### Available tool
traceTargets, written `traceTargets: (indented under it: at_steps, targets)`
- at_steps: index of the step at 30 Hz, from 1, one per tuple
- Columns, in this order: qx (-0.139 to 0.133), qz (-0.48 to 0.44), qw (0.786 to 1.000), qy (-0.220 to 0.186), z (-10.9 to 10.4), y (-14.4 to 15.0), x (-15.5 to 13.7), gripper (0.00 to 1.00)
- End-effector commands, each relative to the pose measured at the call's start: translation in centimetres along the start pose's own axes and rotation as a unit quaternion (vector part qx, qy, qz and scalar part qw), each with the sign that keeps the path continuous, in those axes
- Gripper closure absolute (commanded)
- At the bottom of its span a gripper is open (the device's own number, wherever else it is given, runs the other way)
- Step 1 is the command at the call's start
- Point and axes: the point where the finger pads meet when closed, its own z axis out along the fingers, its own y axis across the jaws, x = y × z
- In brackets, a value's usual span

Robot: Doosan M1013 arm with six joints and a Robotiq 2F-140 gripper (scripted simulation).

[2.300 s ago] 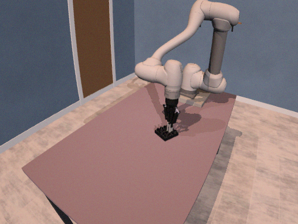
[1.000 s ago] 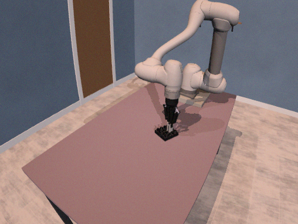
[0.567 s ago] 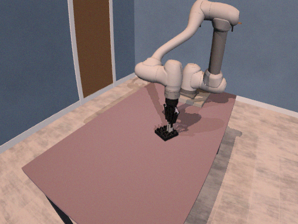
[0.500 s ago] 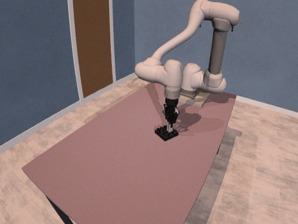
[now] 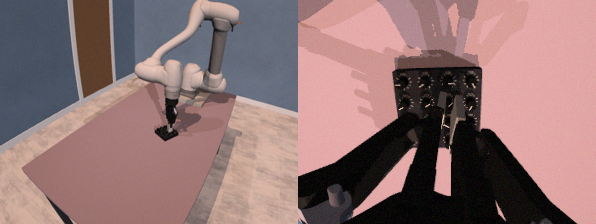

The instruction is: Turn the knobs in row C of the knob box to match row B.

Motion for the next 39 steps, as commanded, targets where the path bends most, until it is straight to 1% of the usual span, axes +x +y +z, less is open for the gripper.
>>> traceTargets:
  at_steps: [1,3,5,10,15,20,22,29,37,39]
  targets:
    - [0.001,0.035,0.999,-0.001,-0.01,0.00,0.00,0.95]
    - [0.001,0.057,0.998,-0.001,-0.01,0.00,0.00,0.95]
    - [0.001,0.057,0.998,-0.001,-0.01,0.00,0.00,0.95]
    - [0.001,0.117,0.993,-0.001,-0.01,0.00,0.00,0.95]
    - [0.001,0.180,0.984,-0.001,-0.01,0.00,0.00,0.95]
    - [0.001,0.246,0.969,-0.001,-0.01,0.00,0.00,0.95]
    - [0.001,0.246,0.969,-0.001,-0.01,0.00,0.00,0.95]
    - [0.001,0.336,0.942,-0.001,-0.01,0.00,0.00,0.95]
    - [0.000,0.430,0.903,-0.001,-0.01,0.00,0.00,0.95]
    - [0.000,0.430,0.903,-0.001,-0.01,0.00,0.00,0.95]
